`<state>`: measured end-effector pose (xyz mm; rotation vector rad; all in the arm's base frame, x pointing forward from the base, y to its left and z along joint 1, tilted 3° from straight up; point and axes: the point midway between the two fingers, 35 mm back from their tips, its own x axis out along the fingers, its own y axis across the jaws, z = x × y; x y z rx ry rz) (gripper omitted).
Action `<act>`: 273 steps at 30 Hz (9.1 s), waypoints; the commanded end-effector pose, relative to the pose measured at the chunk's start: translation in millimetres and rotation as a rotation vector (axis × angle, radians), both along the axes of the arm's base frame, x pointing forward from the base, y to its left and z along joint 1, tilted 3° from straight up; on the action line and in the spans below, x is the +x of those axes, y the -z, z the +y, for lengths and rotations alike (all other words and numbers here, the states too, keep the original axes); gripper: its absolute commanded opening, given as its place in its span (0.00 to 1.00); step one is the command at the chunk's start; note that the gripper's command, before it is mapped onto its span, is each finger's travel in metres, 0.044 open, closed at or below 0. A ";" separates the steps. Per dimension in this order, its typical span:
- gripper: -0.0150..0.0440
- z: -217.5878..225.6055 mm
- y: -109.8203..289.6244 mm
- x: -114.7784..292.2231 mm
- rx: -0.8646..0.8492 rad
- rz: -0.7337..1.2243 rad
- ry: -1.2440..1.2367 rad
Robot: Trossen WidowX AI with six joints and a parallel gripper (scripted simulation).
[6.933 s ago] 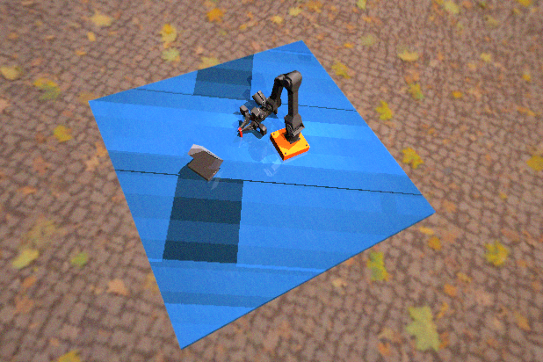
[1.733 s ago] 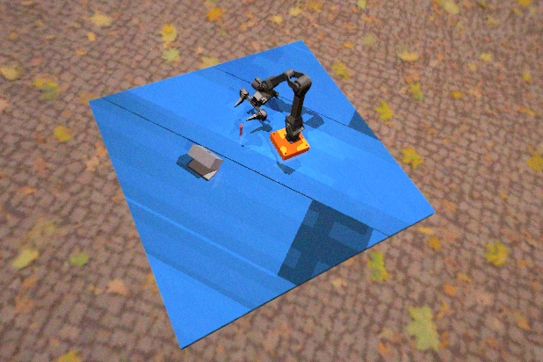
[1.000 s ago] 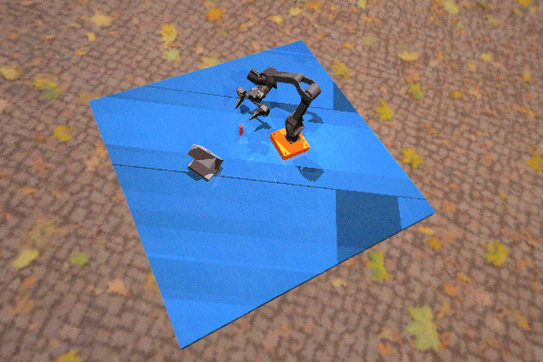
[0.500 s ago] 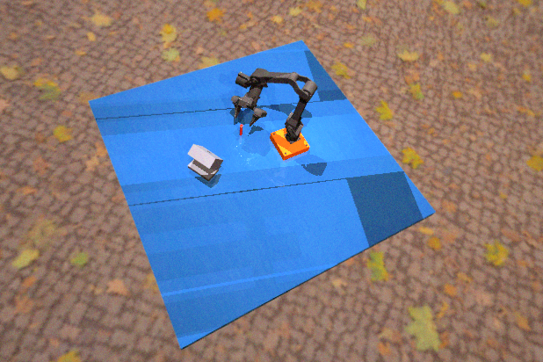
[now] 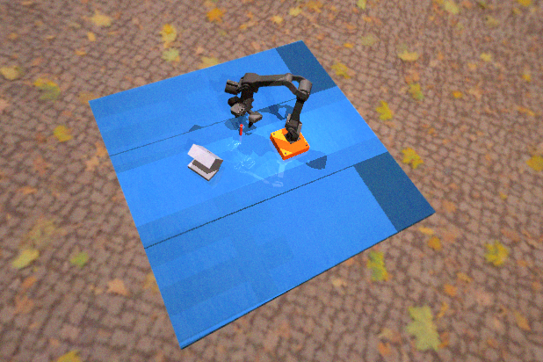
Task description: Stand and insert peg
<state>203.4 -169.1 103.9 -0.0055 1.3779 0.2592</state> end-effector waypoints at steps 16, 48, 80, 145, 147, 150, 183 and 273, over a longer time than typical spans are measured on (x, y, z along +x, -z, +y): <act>1.00 -7.5 0.6 4.6 -0.147 0.183 0.032; 1.00 -7.0 55.0 5.4 -0.142 0.190 0.095; 0.51 -5.1 77.7 4.8 -0.144 0.180 0.092; 0.25 -4.9 5.4 45.3 0.006 -0.054 0.298; 0.25 -4.6 5.3 47.9 0.019 -0.072 0.312; 0.25 -4.1 5.1 51.7 0.040 -0.100 0.332; 0.25 1.3 -8.3 86.6 0.289 -0.382 0.498; 0.25 33.1 11.1 163.3 0.496 -0.582 0.522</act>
